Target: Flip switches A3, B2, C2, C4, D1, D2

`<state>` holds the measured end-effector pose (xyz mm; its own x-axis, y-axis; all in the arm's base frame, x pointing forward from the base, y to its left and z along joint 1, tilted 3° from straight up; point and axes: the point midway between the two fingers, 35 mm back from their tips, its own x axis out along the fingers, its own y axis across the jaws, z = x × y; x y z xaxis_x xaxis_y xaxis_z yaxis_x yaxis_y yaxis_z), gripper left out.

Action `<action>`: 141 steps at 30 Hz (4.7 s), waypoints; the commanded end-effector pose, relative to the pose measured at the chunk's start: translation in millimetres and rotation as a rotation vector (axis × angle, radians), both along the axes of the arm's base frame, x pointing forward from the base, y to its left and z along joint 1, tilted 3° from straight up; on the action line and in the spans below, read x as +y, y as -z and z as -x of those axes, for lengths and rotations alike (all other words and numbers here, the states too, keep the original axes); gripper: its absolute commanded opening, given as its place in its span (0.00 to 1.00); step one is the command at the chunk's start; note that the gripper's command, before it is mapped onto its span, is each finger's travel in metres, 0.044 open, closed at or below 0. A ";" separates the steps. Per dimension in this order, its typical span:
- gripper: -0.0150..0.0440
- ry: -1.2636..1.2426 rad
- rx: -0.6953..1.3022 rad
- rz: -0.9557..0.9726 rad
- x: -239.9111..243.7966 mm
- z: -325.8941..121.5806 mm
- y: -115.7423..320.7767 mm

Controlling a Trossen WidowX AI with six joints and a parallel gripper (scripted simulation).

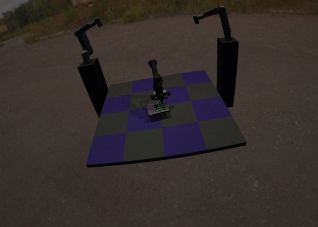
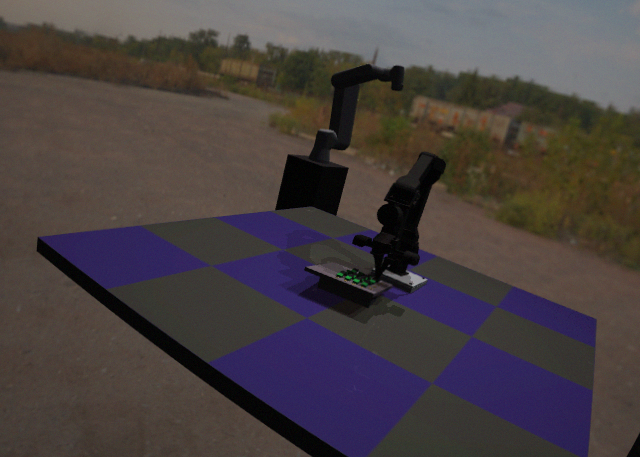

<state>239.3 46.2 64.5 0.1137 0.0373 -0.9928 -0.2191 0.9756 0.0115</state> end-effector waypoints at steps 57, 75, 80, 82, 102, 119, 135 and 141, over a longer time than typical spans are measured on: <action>0.25 0.004 -0.050 -0.004 -28.6 15.7 -5.8; 0.25 0.004 -0.050 -0.004 -28.4 15.0 -0.1; 0.25 0.004 -0.050 -0.004 -28.4 15.0 -0.1; 0.25 0.004 -0.050 -0.004 -28.4 15.0 -0.1; 0.25 0.004 -0.050 -0.004 -28.3 14.6 2.4; 0.25 0.004 -0.050 -0.004 -28.2 14.3 4.7; 0.25 0.004 -0.025 0.002 -30.2 21.7 -56.6; 0.25 0.004 -0.025 0.003 -30.2 20.3 -59.4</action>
